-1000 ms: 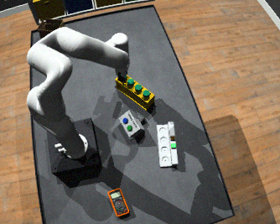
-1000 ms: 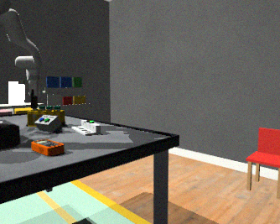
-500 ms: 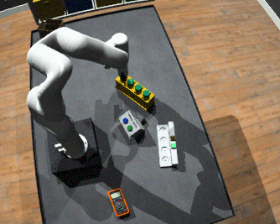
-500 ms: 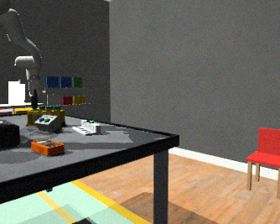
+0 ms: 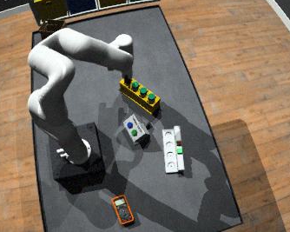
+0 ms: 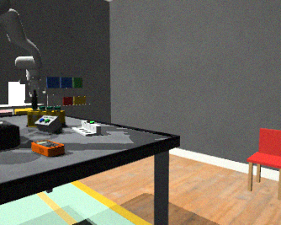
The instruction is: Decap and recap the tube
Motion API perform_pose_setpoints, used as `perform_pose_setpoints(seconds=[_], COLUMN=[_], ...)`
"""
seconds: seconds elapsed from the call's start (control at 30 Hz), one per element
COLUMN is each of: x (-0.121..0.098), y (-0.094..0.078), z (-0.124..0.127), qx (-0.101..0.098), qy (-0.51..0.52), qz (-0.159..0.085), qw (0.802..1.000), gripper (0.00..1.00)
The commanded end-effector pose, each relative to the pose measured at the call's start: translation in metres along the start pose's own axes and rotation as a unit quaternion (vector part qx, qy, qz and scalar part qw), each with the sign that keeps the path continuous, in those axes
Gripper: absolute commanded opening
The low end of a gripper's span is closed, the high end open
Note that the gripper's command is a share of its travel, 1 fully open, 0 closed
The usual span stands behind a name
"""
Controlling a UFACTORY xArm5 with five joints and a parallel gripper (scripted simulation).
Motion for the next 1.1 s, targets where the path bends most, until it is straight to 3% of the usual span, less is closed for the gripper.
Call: perform_pose_setpoints(seconds=[0.0,0.2,0.37,0.43,0.73,0.93,1.0,1.03,1.07], x=[-0.0004,-0.0004,-0.0004,-0.0004,-0.0004,-0.0004,-0.0004,-0.0004,-0.0004], y=[0.0009,0.0006,0.0004,0.0004,0.0,-0.0002,-0.0002,-0.0002,-0.0003], z=[0.0011,0.0011,0.0011,0.0011,0.0011,0.0011,0.0011,0.0011,0.0011], qx=[-0.001,-0.002,-0.002,-0.002,-0.002,-0.002,-0.002,-0.002,-0.002], qy=[-0.097,-0.24,-0.345,-0.345,-0.543,-0.649,-0.649,-0.675,-0.687], qz=[-0.002,-0.002,-0.002,-0.002,-0.001,-0.001,-0.001,-0.001,-0.001], qw=[0.995,0.971,0.939,0.939,0.84,0.761,0.761,0.737,0.727], gripper=[0.0,0.0,0.0,0.0,0.0,0.0,0.0,0.0,0.0])
Point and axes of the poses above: the point where the finger pads meet when closed, its own y axis back along the fingers, its own z axis across the jaws, x = y × z, the point moved 2 cm from there along y, back along the fingers, and after that the axes turned 8 degrees about -y, right-handed, at the moved point
